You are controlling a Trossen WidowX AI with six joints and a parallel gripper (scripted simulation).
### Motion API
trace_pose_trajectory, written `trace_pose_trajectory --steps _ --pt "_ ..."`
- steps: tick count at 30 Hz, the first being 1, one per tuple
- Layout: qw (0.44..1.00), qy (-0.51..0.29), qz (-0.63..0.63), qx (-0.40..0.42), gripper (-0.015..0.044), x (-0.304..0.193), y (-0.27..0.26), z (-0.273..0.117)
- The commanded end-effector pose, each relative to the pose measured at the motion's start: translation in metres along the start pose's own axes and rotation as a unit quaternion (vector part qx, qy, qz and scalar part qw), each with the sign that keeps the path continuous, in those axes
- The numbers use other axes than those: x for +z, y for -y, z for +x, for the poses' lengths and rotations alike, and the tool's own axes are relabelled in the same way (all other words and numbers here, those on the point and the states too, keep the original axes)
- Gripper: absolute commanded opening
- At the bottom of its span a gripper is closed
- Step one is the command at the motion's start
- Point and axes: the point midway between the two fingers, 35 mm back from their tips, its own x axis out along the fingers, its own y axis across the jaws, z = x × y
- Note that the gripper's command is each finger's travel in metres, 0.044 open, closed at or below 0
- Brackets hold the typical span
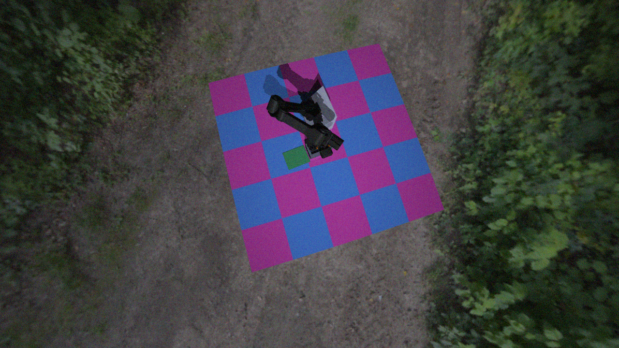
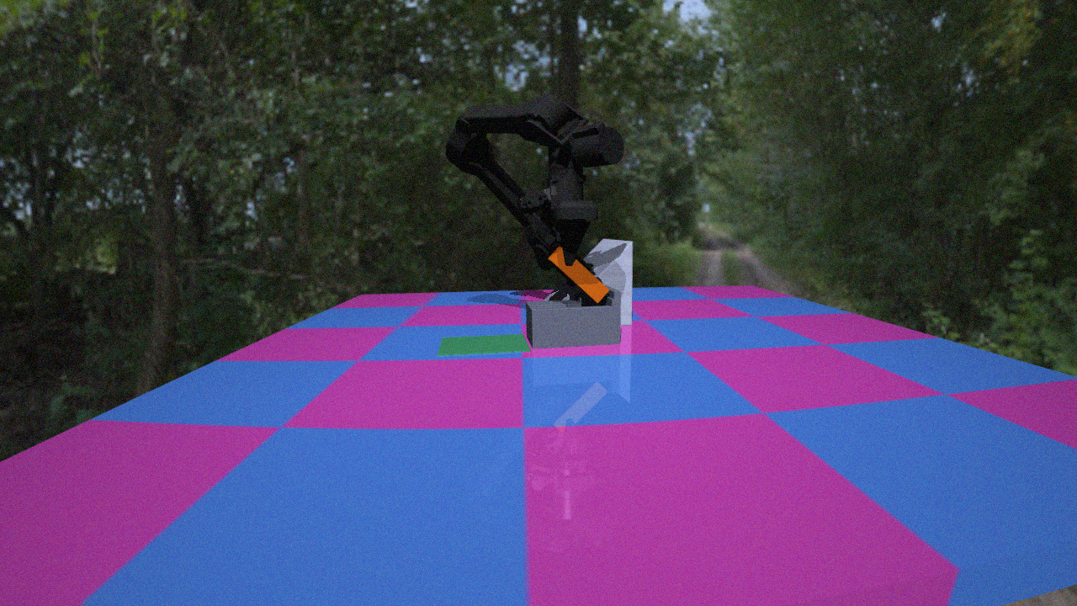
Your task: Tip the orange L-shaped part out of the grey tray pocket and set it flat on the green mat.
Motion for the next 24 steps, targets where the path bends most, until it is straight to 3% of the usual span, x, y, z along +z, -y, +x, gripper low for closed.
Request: trace_pose_trajectory --steps 1,17,24 --pt "1.000 -0.003 0.003 0.000 0.0000 -0.001 -0.001 -0.007" --pt "1.000 -0.003 0.003 0.000 0.0000 0.000 0.000 -0.020" --pt "1.000 -0.003 0.002 0.000 0.0000 0.028 0.002 -0.017"
